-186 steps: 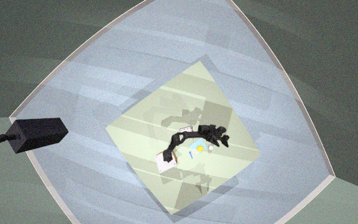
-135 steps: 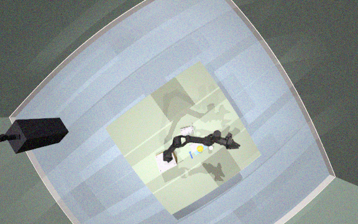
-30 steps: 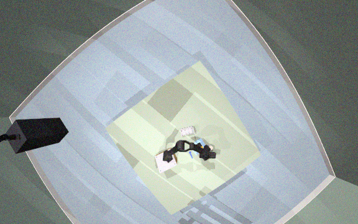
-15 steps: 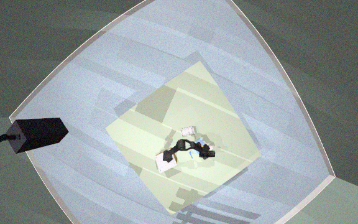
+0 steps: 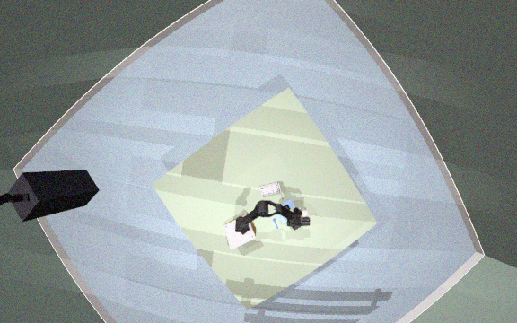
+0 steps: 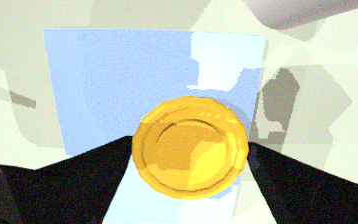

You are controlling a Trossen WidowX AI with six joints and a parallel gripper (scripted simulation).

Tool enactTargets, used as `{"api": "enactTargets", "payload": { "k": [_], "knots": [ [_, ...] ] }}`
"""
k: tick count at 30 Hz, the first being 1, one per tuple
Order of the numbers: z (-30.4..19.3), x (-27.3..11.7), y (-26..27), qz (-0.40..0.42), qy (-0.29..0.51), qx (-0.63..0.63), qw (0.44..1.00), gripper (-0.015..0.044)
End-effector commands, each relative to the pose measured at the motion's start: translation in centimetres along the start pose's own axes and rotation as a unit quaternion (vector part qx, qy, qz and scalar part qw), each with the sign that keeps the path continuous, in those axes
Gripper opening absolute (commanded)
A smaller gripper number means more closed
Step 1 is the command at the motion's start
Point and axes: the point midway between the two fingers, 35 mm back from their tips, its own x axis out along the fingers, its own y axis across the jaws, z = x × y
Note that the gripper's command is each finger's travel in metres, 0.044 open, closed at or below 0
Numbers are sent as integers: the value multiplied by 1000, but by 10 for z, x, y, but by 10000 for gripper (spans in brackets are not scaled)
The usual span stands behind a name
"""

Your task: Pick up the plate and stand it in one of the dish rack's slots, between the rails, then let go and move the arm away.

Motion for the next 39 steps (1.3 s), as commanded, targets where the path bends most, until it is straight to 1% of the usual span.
{"api": "enactTargets", "payload": {
  "k": [1,8,13,20,29,39],
  "knots": [
    [-1,1,1,3,0,4,1000,359],
    [-1,1,1,3,0,4,1000,313],
    [2,-6,-1,1,-1,5,1000,181],
    [9,-46,-6,-3,-3,8,1000,0],
    [11,-98,-9,-5,-1,7,1000,0],
    [12,-143,-10,-3,0,6,1000,0]
  ]
}}
